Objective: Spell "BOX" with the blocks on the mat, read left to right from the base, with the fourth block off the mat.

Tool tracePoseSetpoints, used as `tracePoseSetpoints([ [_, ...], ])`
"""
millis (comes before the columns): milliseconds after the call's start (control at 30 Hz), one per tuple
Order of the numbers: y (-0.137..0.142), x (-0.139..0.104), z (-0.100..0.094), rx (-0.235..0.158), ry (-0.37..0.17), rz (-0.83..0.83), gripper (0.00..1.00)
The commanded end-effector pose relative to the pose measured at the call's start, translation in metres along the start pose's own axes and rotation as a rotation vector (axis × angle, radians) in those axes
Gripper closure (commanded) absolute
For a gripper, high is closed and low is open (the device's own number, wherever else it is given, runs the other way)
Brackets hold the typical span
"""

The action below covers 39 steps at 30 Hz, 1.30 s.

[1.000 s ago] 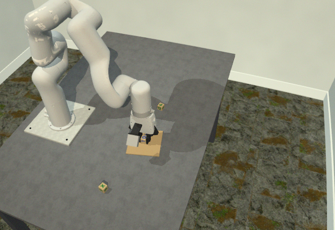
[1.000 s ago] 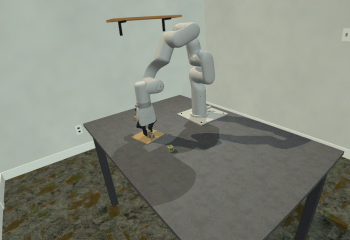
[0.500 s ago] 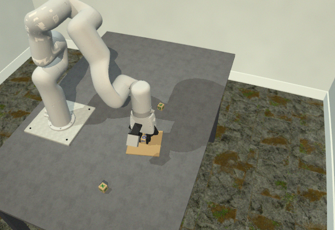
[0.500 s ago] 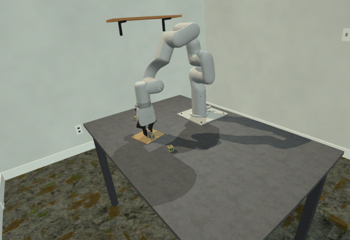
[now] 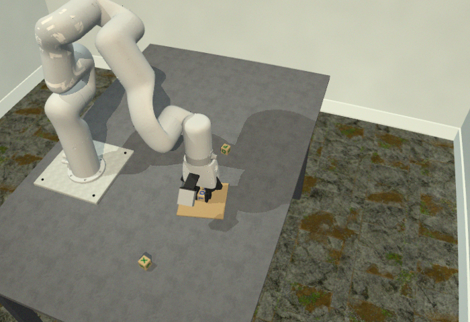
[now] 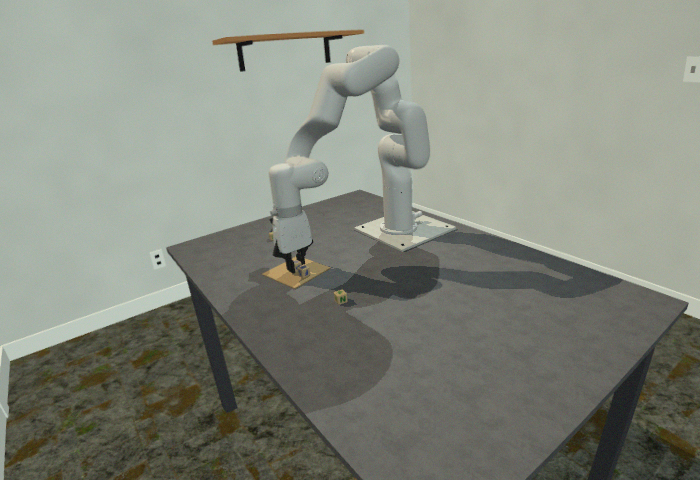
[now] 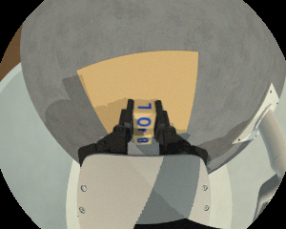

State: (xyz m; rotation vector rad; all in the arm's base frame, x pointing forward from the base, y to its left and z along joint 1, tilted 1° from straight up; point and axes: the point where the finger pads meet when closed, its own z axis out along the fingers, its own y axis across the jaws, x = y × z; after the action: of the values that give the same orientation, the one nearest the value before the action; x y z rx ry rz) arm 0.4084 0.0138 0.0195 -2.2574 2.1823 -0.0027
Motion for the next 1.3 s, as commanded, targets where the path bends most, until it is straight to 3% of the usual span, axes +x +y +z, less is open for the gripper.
tracePoseSetpoints([
  [0,-0.0013,0.0,-0.0001,0.004,0.0,0.0,0.79],
  [1200,-0.0013,0.0,-0.0001,0.004,0.0,0.0,0.79],
  [1267,-0.0013,0.0,-0.0001,0.004,0.0,0.0,0.74],
])
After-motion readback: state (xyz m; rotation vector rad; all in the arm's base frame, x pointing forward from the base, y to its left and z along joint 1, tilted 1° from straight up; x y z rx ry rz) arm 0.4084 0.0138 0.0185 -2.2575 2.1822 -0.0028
